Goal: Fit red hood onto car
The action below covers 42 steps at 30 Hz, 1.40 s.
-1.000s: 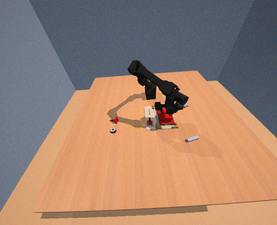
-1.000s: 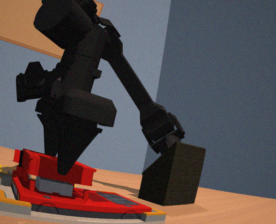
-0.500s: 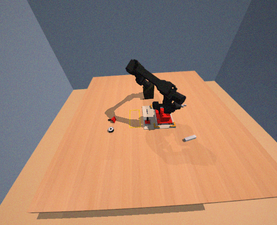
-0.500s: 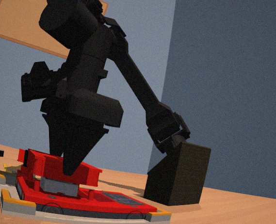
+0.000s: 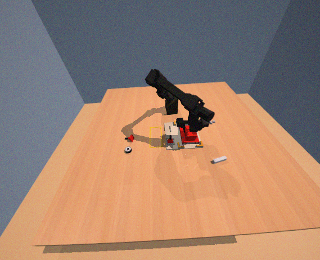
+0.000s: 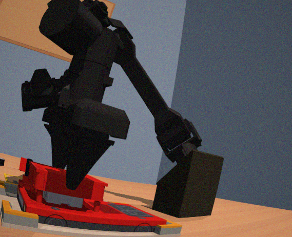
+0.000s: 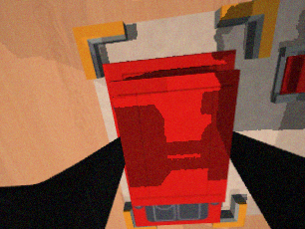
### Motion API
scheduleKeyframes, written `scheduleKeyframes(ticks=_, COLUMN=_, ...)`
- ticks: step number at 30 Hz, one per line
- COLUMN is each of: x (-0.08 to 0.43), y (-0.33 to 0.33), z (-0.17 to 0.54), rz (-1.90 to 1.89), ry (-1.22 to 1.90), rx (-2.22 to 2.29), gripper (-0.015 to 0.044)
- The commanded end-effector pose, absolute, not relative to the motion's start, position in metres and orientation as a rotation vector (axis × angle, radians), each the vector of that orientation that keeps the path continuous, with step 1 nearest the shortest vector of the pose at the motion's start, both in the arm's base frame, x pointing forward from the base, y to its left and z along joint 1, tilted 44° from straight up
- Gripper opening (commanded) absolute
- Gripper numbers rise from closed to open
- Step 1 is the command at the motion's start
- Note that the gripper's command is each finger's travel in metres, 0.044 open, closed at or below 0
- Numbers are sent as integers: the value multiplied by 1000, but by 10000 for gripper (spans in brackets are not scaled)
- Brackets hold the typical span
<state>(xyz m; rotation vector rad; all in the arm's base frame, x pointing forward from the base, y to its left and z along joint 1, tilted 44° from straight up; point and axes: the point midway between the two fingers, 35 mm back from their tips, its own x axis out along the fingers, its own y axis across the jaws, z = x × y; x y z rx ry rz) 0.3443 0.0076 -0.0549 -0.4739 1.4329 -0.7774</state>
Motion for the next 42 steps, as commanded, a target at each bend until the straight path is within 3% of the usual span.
scheduleKeyframes(ticks=1, x=343, y=5, z=-57, rz=-776, ry=1437, rx=-482, gripper=0)
scheduleKeyframes(ticks=42, x=344, y=9, z=-53, rz=-773, ry=1435, rx=-478, gripper=0)
